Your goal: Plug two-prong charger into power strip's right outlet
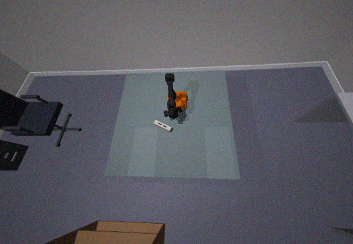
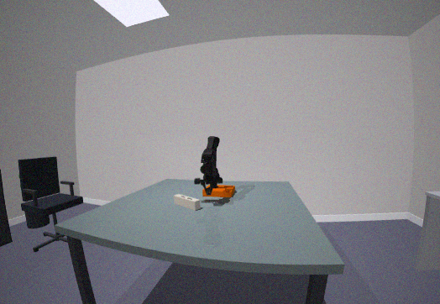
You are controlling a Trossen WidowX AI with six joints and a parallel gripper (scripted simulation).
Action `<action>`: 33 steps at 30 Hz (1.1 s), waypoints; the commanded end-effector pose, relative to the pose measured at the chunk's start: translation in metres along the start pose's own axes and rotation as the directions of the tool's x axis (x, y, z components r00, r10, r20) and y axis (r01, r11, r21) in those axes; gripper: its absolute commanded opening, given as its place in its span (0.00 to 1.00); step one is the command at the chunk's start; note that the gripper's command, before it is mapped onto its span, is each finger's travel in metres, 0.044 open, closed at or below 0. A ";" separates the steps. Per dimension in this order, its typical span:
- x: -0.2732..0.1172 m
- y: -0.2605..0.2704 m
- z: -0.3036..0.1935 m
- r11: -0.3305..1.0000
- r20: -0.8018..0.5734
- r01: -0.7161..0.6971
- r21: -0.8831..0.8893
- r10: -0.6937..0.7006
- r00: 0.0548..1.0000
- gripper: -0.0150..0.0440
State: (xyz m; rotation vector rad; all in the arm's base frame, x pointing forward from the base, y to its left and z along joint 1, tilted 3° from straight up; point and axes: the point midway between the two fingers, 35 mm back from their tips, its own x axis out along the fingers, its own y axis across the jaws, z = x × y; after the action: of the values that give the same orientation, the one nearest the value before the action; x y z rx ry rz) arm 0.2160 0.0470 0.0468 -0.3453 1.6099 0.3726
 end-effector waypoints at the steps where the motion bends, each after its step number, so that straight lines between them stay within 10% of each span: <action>1: 0.005 -0.007 -0.001 0.998 -0.008 -0.003 0.067 0.004 1.000 0.25; 33: 0.029 -0.059 -0.014 0.868 0.003 -0.025 0.496 0.027 1.000 0.25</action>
State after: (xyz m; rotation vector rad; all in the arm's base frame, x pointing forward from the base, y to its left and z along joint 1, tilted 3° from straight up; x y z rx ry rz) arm 0.2276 -0.0072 0.0216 0.0241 1.6400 0.0046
